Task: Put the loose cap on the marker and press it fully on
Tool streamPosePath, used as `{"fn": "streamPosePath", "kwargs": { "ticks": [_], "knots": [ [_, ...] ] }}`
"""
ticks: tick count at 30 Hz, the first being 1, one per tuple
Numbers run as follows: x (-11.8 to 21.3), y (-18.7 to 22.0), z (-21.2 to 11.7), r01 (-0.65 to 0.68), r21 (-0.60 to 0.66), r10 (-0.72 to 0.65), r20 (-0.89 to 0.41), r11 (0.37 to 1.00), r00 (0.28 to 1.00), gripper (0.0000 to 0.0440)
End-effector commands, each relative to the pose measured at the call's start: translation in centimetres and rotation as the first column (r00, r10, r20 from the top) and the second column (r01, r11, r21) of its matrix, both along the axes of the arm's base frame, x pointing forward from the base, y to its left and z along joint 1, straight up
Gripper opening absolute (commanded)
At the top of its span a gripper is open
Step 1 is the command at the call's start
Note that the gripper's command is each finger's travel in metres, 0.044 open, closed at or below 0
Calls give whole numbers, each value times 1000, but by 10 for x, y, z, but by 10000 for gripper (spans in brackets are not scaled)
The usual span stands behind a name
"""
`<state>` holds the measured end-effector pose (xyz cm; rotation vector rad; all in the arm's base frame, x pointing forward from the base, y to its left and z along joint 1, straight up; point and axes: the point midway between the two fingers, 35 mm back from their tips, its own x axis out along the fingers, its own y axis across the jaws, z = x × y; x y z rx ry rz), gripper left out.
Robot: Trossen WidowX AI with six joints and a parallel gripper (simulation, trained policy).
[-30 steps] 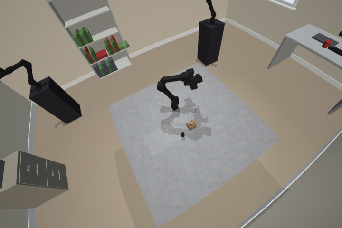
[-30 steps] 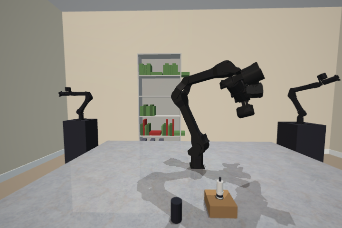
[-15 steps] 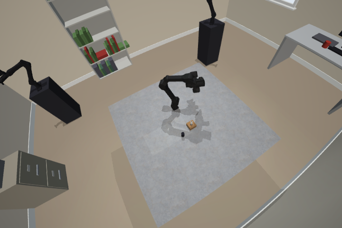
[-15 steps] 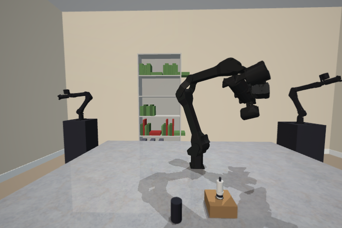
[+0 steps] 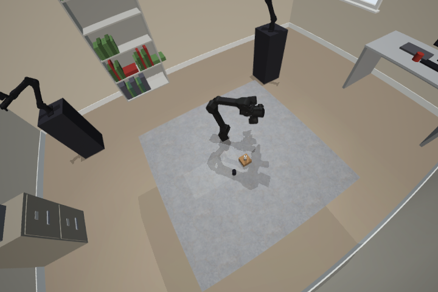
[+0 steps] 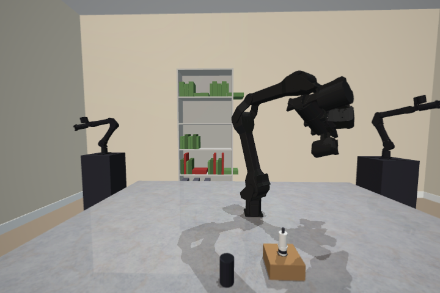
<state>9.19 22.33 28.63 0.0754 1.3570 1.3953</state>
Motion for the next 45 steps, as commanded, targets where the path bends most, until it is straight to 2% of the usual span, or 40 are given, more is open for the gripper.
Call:
{"fn": "streamPosePath", "kwargs": {
  "ticks": [1, 22, 45],
  "knots": [
    [16, -5, -3, 36, -17, -35, 19, 999, 999, 330],
    [87, -41, -19, 198, -87, -190, 91, 976, 978, 331],
    [151, -102, -36, 351, -179, -325, 162, 919, 932, 329]
  ]
}}
